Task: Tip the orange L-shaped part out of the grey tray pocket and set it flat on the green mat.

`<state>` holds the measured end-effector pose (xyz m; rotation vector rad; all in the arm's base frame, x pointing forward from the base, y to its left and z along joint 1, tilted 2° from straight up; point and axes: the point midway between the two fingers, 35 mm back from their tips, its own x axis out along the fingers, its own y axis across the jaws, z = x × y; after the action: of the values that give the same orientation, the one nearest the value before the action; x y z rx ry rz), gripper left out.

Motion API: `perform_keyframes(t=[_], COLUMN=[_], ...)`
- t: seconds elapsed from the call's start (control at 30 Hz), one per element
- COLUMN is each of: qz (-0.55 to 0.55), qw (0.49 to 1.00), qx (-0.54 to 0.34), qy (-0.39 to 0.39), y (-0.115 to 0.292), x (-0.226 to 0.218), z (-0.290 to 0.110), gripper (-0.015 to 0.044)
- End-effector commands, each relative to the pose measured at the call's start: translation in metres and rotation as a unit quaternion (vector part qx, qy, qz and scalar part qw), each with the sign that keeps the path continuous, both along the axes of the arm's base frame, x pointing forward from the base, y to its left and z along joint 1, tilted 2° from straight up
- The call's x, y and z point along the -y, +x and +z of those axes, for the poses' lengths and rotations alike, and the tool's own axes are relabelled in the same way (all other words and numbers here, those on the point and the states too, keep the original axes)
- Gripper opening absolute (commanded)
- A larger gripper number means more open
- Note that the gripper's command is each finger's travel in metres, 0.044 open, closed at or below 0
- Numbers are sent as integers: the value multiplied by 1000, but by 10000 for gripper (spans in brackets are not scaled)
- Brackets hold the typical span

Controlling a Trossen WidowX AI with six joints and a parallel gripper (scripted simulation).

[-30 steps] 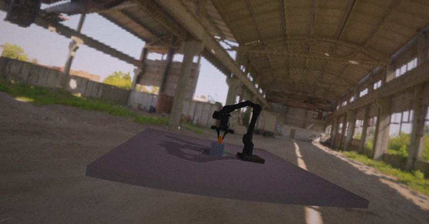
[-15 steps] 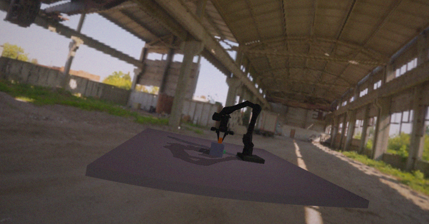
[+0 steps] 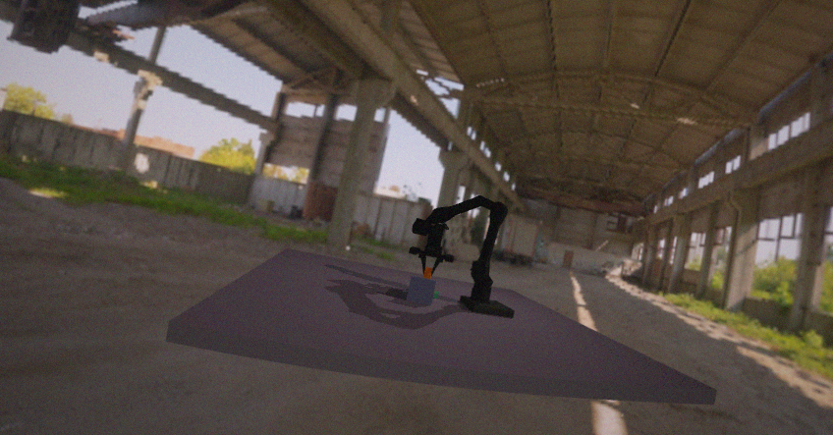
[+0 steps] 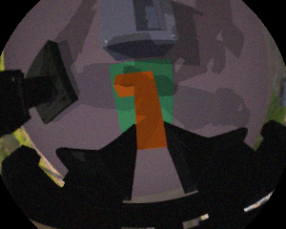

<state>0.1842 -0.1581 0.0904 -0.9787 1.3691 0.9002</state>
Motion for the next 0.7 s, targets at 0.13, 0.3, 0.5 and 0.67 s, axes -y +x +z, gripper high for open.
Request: perform_keyframes(t=[0.13, 0.3, 0.5, 0.67], qz=[0, 0, 2, 3], qw=[1000, 1000, 1000, 1000], qx=[0, 0, 0, 0], qy=[0, 0, 0, 1], y=[0, 1, 1, -2], x=[0, 0, -1, -4], z=[0, 6, 63, 89], gripper=[157, 289, 400, 400])
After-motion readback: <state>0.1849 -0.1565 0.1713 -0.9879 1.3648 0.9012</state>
